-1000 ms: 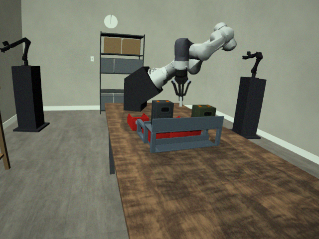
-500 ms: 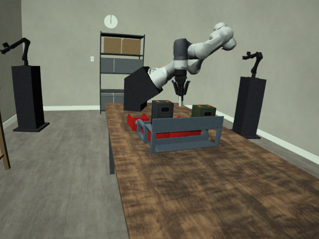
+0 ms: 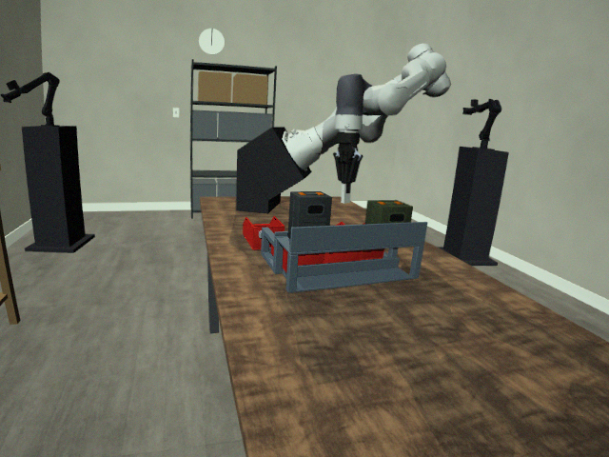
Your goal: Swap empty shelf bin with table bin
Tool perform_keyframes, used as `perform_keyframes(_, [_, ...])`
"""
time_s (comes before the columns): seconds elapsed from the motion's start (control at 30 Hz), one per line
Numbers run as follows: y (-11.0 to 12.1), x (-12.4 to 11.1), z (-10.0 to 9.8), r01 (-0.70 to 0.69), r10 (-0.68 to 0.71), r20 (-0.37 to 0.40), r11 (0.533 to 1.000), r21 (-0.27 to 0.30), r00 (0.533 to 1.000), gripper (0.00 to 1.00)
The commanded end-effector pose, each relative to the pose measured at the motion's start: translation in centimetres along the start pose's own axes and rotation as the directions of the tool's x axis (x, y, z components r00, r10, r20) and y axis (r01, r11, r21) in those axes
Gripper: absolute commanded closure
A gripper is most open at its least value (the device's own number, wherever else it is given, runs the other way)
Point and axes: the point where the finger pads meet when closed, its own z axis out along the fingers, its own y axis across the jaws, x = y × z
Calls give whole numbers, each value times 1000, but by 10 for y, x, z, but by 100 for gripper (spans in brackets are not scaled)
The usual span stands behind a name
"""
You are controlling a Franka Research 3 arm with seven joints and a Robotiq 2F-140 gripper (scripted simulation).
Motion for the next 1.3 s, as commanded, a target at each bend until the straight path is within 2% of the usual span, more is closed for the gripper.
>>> perform_keyframes(0.0, [-1,-3,-1,-233,232,38,972,33,972,100])
perform_keyframes(0.57, [-1,-3,7,-233,232,38,972,34,972,100])
perform_keyframes(0.97, [-2,-4,40,-233,232,38,972,34,972,100])
perform_keyframes(1.03, [-2,-4,40,-233,232,38,972,34,972,100])
perform_keyframes(1.27, [-3,-4,64,-233,232,38,972,34,972,100])
